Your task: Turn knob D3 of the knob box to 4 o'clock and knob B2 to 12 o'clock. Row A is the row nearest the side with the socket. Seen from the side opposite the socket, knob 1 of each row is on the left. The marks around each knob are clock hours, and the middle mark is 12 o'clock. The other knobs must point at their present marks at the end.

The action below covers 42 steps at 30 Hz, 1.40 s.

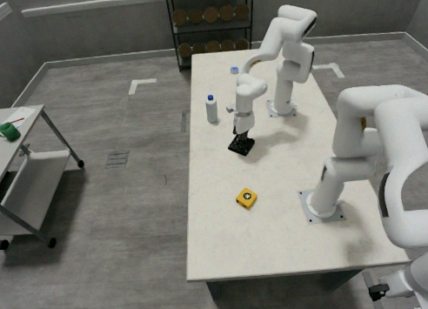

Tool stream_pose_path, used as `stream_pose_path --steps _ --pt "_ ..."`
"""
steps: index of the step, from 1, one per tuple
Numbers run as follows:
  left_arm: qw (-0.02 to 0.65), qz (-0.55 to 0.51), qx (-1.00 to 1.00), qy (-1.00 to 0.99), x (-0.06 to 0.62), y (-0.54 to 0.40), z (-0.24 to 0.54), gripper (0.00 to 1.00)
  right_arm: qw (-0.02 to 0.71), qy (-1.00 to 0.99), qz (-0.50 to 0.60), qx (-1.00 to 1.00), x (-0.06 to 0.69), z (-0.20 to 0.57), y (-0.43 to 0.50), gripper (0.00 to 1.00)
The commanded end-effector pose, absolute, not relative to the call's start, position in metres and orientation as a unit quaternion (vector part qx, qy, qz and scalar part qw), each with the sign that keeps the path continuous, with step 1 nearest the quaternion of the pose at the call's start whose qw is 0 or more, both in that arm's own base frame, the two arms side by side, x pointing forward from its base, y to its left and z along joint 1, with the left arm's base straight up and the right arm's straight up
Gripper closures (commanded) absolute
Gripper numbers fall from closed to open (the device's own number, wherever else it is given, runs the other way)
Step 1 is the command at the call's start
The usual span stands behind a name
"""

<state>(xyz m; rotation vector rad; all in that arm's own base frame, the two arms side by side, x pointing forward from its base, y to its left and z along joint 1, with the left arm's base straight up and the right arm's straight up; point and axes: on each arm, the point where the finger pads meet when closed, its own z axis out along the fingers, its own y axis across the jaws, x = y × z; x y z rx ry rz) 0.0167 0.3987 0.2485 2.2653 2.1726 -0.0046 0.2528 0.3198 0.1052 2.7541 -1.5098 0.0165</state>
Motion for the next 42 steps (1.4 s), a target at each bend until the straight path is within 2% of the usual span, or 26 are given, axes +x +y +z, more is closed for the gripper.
stream_pose_path --steps 1,42 --pt "0.0 0.0 0.722 0.692 0.0167 0.3997 0.25 0.0 -0.002 -0.425 0.001 0.905 0.2535 0.1073 0.3208 0.79" --pt "0.0 0.0 0.722 0.692 0.0167 0.3997 0.25 0.0 -0.002 -0.399 0.001 0.917 0.2535 0.1077 0.3208 0.79"
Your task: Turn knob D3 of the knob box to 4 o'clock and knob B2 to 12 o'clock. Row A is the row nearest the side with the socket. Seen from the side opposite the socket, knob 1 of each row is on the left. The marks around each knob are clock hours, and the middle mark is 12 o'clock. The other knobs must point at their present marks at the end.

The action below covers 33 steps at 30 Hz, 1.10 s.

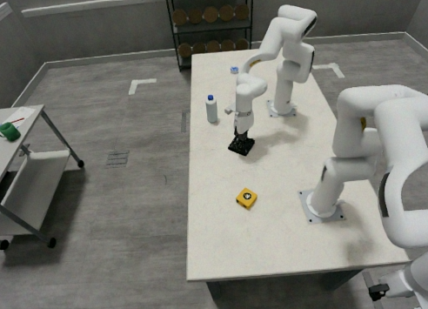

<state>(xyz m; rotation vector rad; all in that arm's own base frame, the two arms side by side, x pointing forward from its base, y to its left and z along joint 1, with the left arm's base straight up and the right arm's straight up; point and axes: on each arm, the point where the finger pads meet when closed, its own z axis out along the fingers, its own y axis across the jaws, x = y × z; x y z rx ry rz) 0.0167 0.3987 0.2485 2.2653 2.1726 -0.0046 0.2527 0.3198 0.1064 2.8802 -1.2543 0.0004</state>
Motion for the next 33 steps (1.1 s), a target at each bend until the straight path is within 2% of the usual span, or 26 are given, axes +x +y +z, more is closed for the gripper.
stream_pose_path --steps 1,33 --pt "0.0 0.0 0.722 0.692 0.017 0.4 0.25 0.0 -0.002 -0.399 0.001 0.917 0.253 0.108 0.321 0.79" --pt "0.0 0.0 0.722 0.692 0.017 0.4 0.25 0.0 -0.002 -0.399 0.0 0.917 0.254 0.089 0.321 0.79"
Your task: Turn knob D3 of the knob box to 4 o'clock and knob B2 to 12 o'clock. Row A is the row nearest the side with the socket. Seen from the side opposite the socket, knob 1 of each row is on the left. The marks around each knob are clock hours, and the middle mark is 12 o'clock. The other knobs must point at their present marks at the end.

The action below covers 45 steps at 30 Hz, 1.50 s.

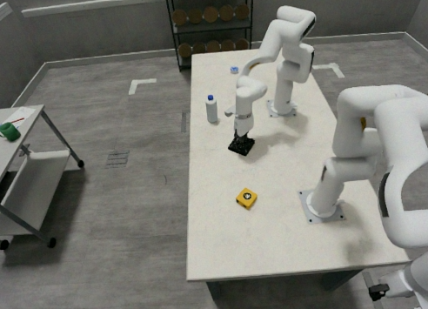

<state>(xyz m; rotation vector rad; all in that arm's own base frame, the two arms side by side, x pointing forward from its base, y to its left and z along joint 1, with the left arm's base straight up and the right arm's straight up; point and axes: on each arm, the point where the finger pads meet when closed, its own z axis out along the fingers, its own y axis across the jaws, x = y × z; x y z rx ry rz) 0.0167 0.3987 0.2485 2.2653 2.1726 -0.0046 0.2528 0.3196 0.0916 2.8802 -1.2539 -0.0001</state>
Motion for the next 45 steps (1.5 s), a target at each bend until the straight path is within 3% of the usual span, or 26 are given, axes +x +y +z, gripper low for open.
stream_pose_path --steps 1,45 --pt "0.0 0.0 0.722 0.692 0.017 0.4 0.25 0.0 -0.002 -0.399 0.0 0.917 0.254 0.088 0.321 0.79" --pt "0.0 0.0 0.722 0.692 0.017 0.4 0.25 0.0 -0.002 -0.399 0.0 0.917 0.254 0.064 0.321 0.79"
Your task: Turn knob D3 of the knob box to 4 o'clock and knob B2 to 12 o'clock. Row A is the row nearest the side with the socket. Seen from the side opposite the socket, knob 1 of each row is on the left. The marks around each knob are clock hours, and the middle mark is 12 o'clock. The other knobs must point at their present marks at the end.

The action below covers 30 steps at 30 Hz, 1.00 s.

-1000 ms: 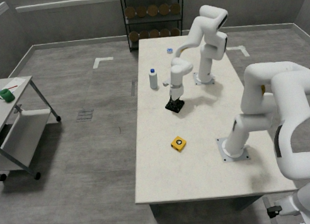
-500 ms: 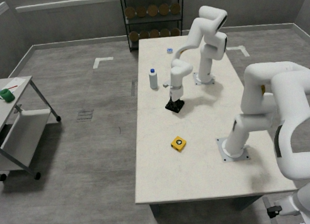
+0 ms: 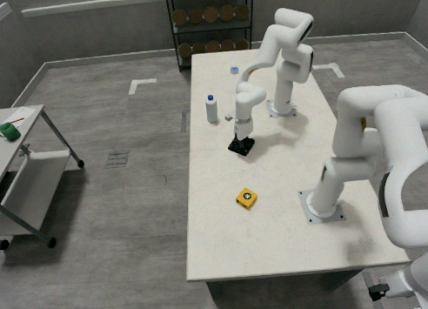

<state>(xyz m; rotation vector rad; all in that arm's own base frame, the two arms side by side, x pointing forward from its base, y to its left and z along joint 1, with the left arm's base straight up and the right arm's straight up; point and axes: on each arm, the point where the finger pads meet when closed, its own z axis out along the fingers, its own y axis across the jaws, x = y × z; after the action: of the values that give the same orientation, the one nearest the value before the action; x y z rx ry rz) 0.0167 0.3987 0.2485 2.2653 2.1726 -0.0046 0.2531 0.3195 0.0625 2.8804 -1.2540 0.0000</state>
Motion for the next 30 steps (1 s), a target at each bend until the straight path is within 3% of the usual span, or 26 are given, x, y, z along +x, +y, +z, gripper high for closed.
stream_pose_path --steps 1,30 --pt "0.0 0.0 0.722 0.692 0.017 0.4 0.25 0.0 -0.002 -0.399 0.0 0.917 0.254 0.064 0.321 0.79" --pt "0.0 0.0 0.722 0.692 0.017 0.4 0.25 0.0 -0.002 -0.399 0.0 0.917 0.254 0.054 0.32 0.79"
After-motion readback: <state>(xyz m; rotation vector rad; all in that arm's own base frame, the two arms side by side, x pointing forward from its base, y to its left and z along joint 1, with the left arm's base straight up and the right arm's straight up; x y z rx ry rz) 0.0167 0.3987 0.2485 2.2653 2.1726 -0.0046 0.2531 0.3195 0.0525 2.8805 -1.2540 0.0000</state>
